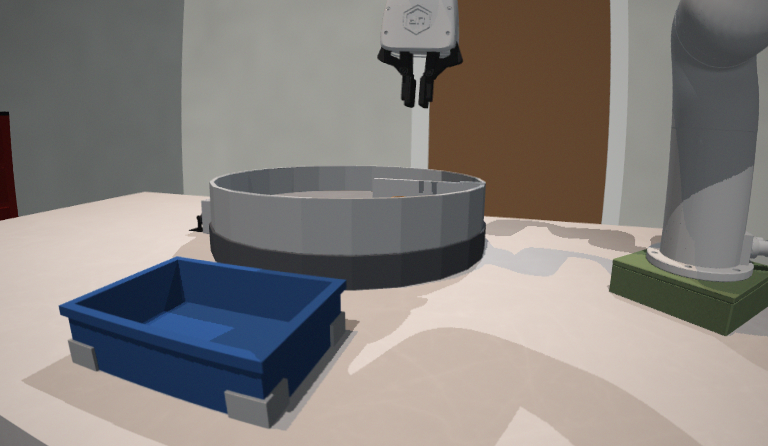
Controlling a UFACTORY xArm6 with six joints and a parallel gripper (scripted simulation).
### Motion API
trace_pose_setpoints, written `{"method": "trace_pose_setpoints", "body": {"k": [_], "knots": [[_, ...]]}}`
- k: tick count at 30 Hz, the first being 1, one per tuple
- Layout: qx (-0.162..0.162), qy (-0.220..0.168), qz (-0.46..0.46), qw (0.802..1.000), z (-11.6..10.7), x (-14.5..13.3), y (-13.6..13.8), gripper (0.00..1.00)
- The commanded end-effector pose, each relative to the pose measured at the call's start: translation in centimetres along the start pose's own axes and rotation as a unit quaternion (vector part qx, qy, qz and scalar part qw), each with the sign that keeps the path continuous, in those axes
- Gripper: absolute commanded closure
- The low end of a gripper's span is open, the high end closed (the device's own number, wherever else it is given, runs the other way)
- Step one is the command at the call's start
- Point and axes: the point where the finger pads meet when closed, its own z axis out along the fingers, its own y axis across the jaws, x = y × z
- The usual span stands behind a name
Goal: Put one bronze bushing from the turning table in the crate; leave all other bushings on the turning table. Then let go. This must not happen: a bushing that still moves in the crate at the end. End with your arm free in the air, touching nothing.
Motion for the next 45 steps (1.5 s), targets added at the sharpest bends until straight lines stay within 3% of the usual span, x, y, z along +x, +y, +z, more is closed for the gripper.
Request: {"method": "trace_pose_setpoints", "body": {"k": [1, 14, 27, 29, 37, 45], "knots": [[0.018, -0.02, 0.008, 1.0, -0.1, -0.9, -0.9, 0.87], [0.086, -0.099, 0.051, 0.99, -0.3, -3.7, -4.1, 0.87], [0.197, -0.2, 0.158, 0.947, -1.6, -5.4, -9.0, 0.87], [0.197, -0.2, 0.158, 0.947, -1.6, -5.4, -9.0, 0.87], [0.26, -0.24, 0.252, 0.901, -2.1, -4.3, -11.2, 0.87], [0.298, -0.256, 0.337, 0.856, -1.9, -2.4, -11.8, 0.87]]}}
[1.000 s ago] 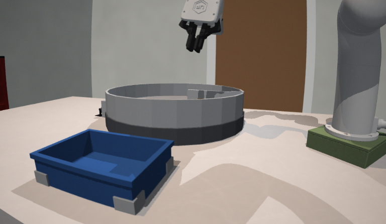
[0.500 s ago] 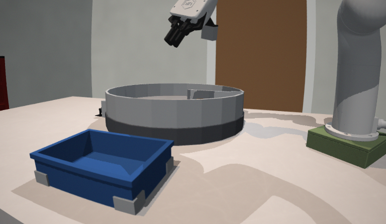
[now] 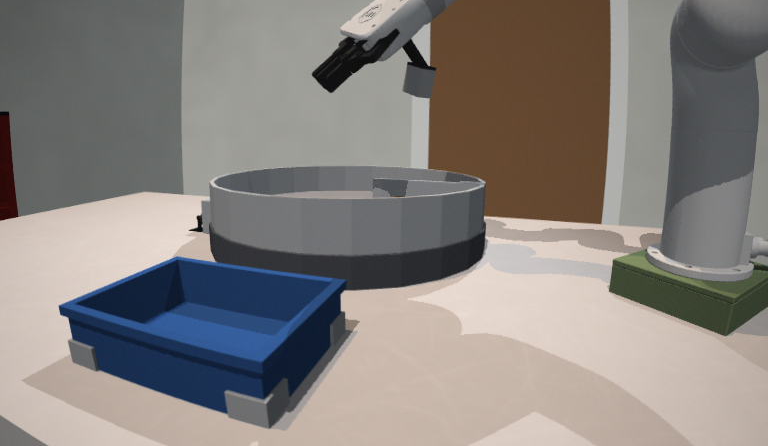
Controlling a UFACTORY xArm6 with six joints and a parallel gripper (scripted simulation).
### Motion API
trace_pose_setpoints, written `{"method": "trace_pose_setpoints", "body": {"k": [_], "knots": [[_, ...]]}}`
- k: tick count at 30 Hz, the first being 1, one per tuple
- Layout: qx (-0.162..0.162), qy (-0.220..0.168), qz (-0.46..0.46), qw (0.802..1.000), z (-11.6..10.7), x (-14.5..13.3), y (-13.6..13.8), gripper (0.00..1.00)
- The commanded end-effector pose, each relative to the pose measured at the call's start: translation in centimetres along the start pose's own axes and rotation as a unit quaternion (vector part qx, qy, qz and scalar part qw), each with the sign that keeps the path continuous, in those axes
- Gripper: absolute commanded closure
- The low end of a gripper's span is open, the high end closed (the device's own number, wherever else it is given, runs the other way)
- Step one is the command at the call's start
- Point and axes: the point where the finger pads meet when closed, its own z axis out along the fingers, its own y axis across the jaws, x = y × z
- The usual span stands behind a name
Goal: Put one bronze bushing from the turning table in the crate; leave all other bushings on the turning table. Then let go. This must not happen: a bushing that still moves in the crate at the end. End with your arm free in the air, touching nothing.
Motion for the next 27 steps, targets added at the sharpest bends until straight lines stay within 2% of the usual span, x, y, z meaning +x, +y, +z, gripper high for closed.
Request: {"method": "trace_pose_setpoints", "body": {"k": [1, 7, 14, 18, 27], "knots": [[0.039, -0.018, 0.035, 0.998, 0.1, 0.2, -0.9, 0.87], [0.093, -0.015, 0.12, 0.988, 0.0, 2.4, -1.7, 0.87], [0.139, 0.004, 0.212, 0.967, -0.2, 5.4, -1.3, 0.87], [0.149, 0.011, 0.237, 0.96, -0.3, 6.3, -1.0, 0.87], [0.179, 0.046, 0.332, 0.925, -0.5, 9.7, 1.2, 0.87]]}}
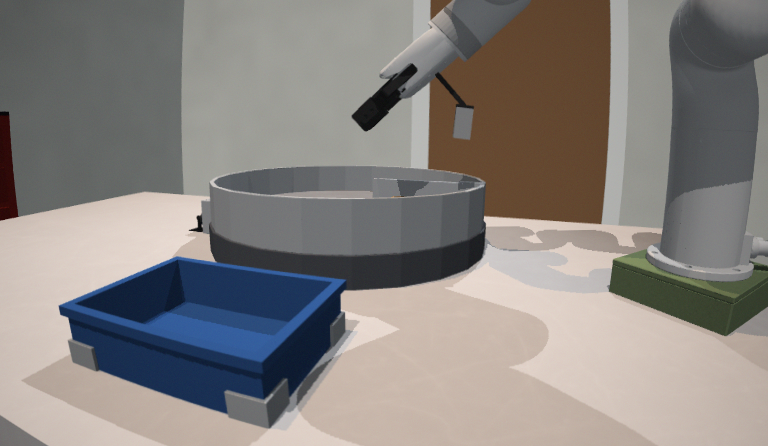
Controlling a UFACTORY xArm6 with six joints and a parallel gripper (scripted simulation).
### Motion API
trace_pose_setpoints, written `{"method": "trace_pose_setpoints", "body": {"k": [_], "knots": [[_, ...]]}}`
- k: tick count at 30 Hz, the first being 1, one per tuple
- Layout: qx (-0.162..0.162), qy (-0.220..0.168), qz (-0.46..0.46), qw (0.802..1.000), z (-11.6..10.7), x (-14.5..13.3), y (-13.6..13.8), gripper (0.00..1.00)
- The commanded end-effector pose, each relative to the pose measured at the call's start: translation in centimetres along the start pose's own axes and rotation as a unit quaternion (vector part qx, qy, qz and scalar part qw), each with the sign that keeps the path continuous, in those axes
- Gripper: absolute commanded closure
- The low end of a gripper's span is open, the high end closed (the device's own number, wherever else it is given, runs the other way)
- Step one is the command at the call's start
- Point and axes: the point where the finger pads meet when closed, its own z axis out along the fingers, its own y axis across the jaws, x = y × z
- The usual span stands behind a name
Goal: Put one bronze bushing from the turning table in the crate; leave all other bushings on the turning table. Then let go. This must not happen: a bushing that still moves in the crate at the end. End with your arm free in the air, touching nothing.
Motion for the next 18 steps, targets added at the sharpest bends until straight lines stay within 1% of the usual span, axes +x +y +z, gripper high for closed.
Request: {"method": "trace_pose_setpoints", "body": {"k": [1, 6, 8, 18], "knots": [[0.031, 0.01, 0.047, 0.998, -0.2, 1.8, -0.1, 0.87], [0.044, 0.03, 0.084, 0.995, -0.4, 3.6, 0.3, 0.87], [0.044, 0.03, 0.084, 0.995, -0.4, 3.6, 0.3, 0.87], [0.057, 0.055, 0.128, 0.989, -0.7, 5.7, 0.9, 0.87]]}}
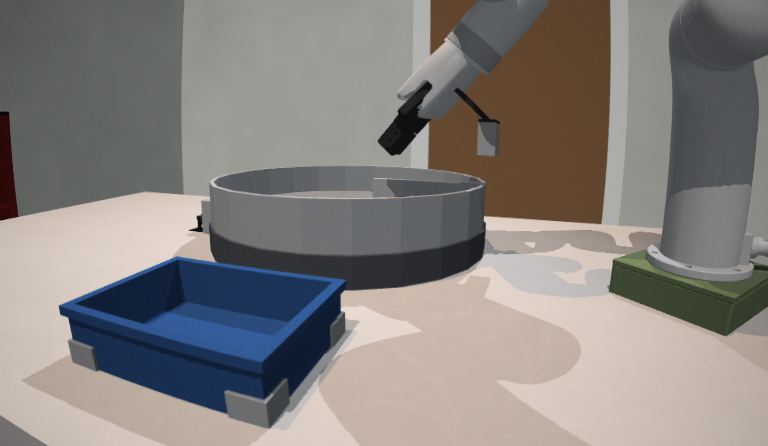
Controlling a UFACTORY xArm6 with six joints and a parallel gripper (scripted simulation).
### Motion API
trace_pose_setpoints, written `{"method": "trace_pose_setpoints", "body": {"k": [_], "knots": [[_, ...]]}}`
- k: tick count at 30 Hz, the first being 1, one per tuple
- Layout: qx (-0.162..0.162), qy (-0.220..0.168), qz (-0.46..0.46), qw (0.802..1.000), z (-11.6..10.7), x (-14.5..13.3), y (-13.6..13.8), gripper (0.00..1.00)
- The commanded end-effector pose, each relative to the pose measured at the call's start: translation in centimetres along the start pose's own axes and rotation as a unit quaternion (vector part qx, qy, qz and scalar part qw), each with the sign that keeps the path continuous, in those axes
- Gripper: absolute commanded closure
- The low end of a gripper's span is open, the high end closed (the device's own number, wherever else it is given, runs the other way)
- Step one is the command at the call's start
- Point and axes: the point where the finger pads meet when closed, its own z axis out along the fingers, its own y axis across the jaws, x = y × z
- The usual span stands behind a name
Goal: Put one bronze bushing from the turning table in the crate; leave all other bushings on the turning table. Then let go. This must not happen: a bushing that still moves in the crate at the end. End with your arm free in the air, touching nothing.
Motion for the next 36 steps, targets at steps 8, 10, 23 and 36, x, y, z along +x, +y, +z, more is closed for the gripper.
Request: {"method": "trace_pose_setpoints", "body": {"k": [8, 10, 23, 36], "knots": [[0.013, 0.007, 0.022, 1.0, -0.12, 0.96, 0.11, 0.87], [0.013, 0.008, 0.023, 1.0, -0.12, 1.02, 0.12, 0.87], [0.013, 0.008, 0.024, 1.0, -0.13, 1.06, 0.13, 0.87], [0.014, 0.008, 0.023, 1.0, -0.03, 0.94, 0.39, 0.86]]}}
